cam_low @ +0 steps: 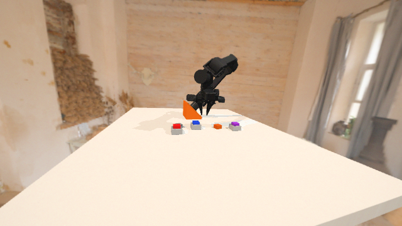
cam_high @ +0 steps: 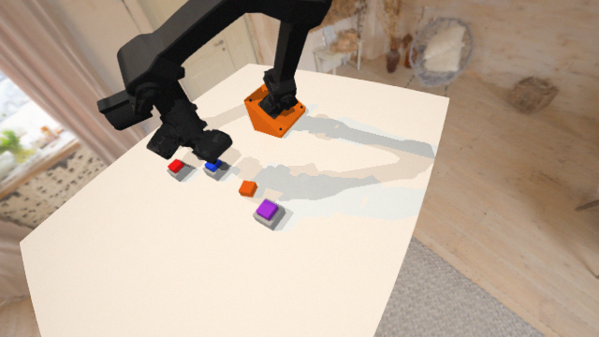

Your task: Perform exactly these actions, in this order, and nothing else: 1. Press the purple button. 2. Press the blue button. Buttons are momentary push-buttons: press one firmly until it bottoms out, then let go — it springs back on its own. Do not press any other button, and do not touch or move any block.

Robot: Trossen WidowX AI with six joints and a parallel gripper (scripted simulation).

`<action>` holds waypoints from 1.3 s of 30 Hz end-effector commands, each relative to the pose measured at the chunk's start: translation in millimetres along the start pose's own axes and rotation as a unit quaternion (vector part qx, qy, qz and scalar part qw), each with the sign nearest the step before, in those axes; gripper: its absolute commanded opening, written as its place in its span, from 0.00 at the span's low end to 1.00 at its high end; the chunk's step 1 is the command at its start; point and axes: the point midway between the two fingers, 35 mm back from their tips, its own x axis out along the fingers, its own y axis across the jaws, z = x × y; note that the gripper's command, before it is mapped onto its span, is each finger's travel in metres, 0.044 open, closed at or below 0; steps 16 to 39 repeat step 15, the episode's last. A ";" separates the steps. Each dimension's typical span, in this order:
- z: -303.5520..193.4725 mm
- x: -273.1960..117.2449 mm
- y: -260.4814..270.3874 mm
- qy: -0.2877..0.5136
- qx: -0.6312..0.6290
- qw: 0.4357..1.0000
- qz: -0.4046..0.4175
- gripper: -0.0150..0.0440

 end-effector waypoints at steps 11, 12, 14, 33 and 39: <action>-14.9 -52.1 190.0 -0.011 -0.019 1.000 0.008 0.93; -14.9 -52.1 190.0 -0.011 -0.019 1.000 0.008 0.93; -14.9 -52.1 190.0 -0.011 -0.019 1.000 0.008 0.93; -14.9 -52.1 190.0 -0.011 -0.019 1.000 0.008 0.93; -14.9 -52.1 190.0 -0.011 -0.019 1.000 0.008 0.93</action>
